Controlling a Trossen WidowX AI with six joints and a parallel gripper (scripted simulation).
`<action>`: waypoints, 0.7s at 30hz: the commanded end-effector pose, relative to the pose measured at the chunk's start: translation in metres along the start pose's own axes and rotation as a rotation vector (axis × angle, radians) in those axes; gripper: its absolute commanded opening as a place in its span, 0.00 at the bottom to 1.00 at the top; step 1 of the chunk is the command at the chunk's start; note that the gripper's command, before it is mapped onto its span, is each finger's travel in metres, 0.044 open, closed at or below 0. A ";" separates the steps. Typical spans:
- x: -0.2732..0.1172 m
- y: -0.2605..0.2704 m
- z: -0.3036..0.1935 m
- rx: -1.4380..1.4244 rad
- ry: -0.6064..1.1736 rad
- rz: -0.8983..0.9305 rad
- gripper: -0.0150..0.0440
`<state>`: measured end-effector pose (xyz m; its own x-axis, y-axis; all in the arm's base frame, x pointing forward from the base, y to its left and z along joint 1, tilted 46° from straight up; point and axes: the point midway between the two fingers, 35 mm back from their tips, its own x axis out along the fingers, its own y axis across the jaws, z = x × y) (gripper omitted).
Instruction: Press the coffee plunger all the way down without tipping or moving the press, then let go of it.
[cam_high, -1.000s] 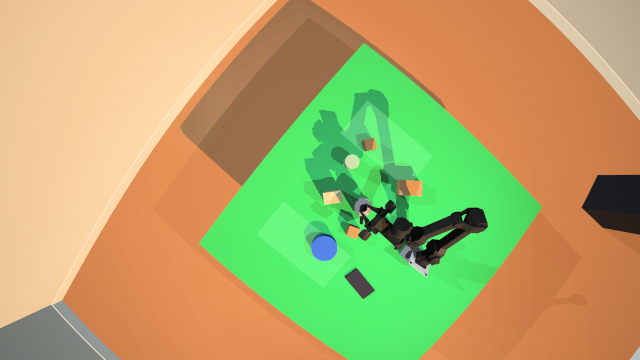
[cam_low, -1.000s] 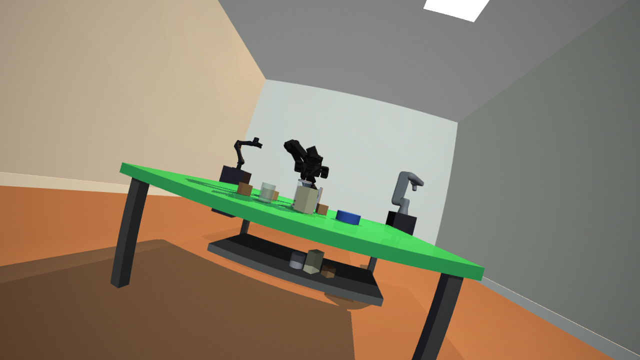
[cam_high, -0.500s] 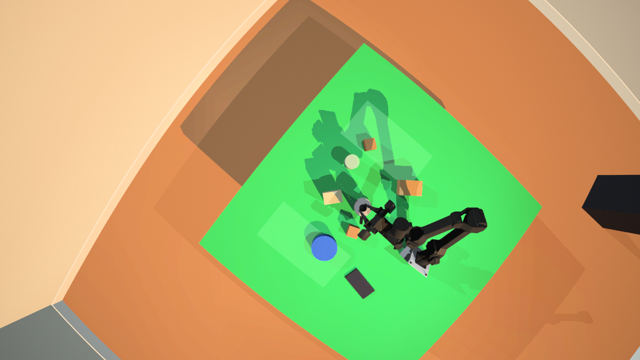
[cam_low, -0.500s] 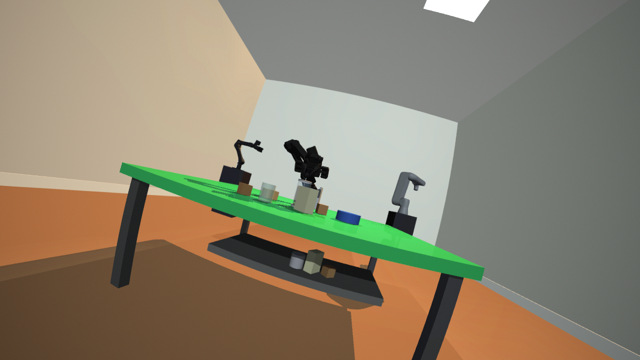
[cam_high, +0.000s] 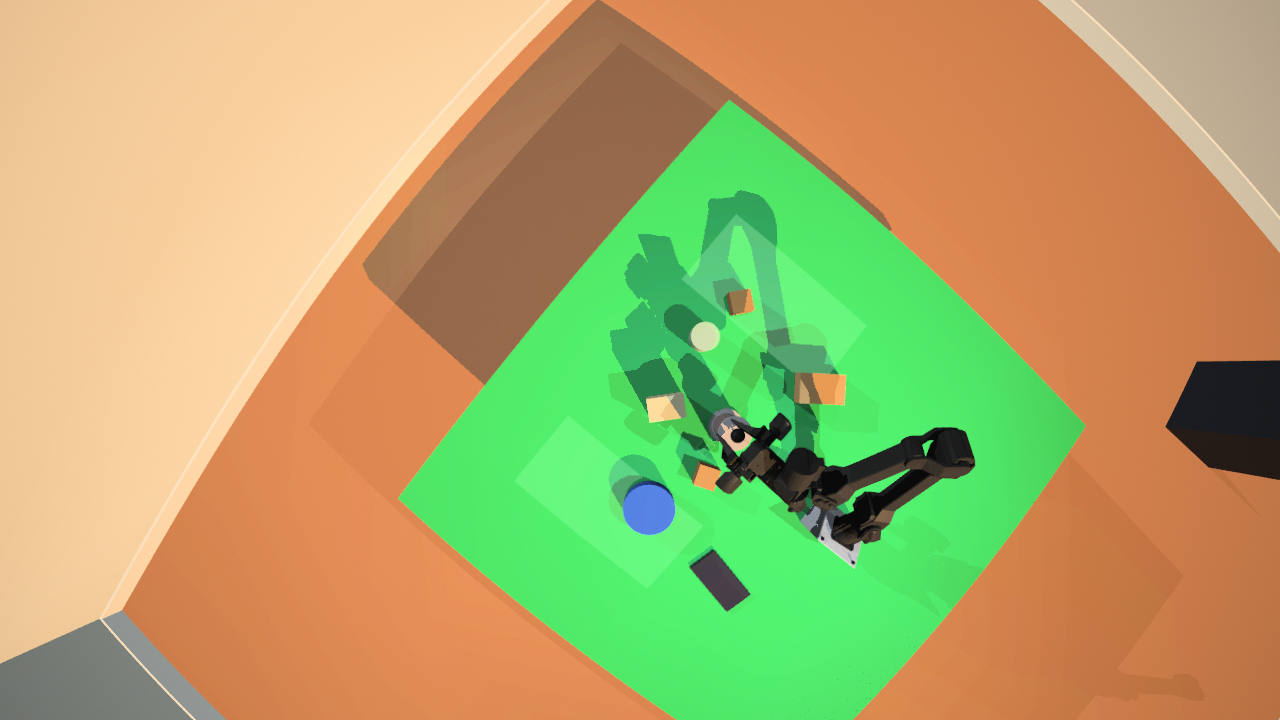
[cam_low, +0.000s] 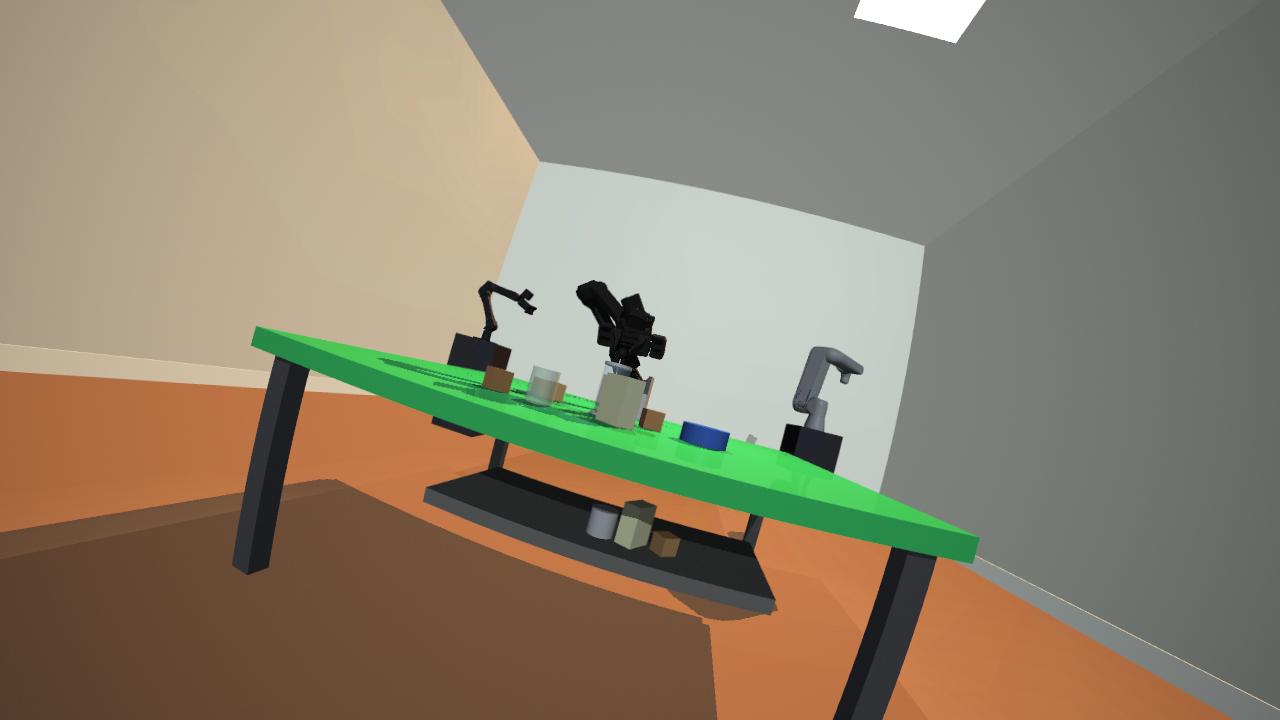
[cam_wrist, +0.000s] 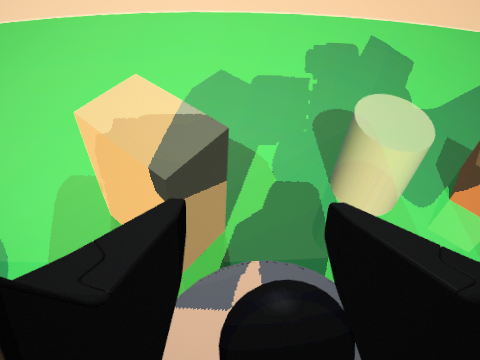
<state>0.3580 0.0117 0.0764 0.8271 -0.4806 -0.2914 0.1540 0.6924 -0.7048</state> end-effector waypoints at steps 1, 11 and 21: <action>0.000 0.000 0.000 0.000 -0.001 0.003 0.73; -0.001 0.001 0.001 0.000 0.000 0.003 1.00; -0.061 -0.006 0.056 -0.004 0.015 -0.001 1.00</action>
<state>0.3494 0.0422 0.1005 0.8154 -0.4856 -0.3151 0.1370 0.6907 -0.7101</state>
